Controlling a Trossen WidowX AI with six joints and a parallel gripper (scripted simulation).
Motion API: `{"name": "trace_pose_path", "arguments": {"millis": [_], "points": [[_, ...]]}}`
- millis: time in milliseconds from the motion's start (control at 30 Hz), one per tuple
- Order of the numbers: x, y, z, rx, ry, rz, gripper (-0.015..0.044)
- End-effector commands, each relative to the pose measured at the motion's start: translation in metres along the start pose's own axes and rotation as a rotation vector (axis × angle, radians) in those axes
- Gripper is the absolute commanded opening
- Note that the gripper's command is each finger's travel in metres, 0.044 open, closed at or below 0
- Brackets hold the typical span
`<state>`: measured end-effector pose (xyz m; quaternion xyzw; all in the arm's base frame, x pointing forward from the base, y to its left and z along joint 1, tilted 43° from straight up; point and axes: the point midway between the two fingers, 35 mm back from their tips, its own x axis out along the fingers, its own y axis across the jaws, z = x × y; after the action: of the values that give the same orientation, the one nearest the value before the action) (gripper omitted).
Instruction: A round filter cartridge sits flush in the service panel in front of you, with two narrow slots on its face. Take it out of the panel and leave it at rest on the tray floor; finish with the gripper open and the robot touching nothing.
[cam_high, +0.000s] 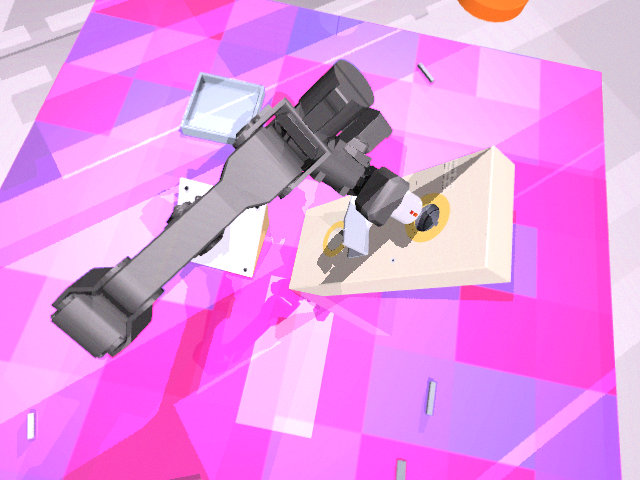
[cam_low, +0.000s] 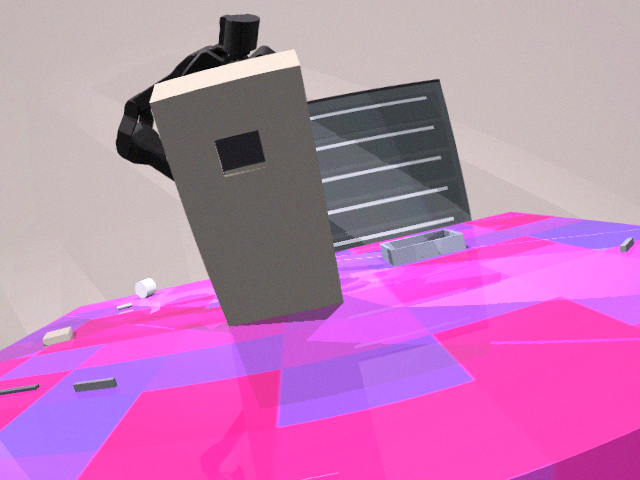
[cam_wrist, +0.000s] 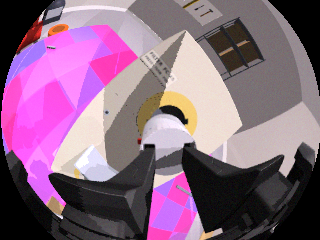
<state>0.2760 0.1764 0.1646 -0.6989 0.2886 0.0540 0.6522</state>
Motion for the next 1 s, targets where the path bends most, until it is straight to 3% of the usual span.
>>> {"name": "trace_pose_path", "arguments": {"millis": [0, 600, 767, 967], "points": [[0.001, 0.009, -0.007, 0.0, 0.001, -0.005, 0.0], [0.008, 0.053, -0.043, -0.001, 0.002, -0.004, 0.0], [0.008, 0.048, -0.038, -0.007, 0.003, 0.003, 0.0117], [0.008, 0.048, -0.038, -0.007, 0.003, 0.003, 0.0117]]}}
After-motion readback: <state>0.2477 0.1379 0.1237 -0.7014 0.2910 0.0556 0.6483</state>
